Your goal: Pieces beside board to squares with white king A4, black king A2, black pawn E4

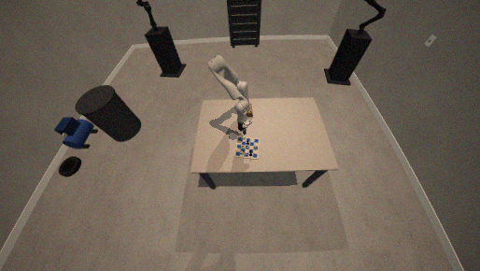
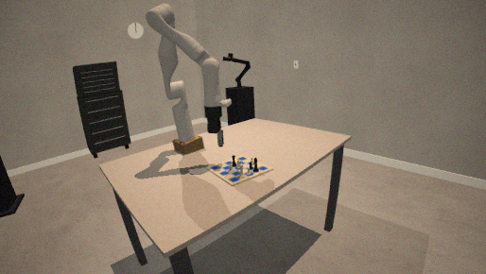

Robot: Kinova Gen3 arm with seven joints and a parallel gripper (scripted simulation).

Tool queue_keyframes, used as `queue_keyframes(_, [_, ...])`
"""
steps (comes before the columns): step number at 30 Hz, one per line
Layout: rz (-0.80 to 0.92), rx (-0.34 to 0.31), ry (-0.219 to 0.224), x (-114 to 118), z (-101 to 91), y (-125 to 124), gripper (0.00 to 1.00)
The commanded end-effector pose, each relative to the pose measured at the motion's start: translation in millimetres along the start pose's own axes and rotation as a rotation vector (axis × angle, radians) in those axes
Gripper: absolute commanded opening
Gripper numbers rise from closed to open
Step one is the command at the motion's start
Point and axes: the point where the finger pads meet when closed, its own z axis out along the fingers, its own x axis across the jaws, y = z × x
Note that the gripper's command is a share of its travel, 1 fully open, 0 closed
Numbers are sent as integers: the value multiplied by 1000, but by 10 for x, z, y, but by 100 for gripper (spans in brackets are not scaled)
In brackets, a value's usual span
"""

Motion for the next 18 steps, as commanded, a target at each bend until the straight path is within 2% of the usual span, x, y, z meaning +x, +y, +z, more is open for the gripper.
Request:
queue_keyframes(1, [-14,13,14,30,-38,11,0])
queue_keyframes(18, [-14,18,14,32,-3,7,0])
